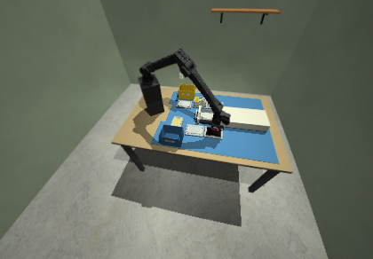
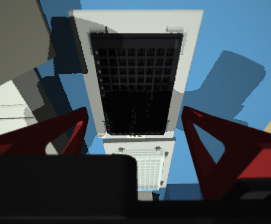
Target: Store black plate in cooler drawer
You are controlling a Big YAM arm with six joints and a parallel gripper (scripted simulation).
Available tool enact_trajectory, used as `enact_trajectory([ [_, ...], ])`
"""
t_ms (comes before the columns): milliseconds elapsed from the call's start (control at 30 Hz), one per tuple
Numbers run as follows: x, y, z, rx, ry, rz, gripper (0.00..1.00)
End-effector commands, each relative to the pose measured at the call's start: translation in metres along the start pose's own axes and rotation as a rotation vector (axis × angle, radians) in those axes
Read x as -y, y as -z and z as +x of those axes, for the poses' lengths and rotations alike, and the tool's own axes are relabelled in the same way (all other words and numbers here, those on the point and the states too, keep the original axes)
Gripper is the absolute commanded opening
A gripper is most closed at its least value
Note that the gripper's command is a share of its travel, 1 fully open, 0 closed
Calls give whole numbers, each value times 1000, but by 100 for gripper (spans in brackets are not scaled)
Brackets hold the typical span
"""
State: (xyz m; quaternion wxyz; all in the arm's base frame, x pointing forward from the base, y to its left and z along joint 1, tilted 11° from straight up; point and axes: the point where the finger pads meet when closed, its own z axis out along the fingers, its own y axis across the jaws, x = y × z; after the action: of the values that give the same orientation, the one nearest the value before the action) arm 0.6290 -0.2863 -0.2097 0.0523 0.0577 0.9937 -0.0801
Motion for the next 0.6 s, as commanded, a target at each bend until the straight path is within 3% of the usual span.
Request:
enact_trajectory([
  [0,17,3,-21,53,-12,14,100],
  [100,17,2,-21,53,-12,14,100],
  [133,25,33,-41,102,-17,29,100],
  [233,16,-4,-21,53,-11,14,100],
  [533,14,-18,-15,41,-11,11,100],
  [567,16,-13,-17,47,-12,13,100],
])
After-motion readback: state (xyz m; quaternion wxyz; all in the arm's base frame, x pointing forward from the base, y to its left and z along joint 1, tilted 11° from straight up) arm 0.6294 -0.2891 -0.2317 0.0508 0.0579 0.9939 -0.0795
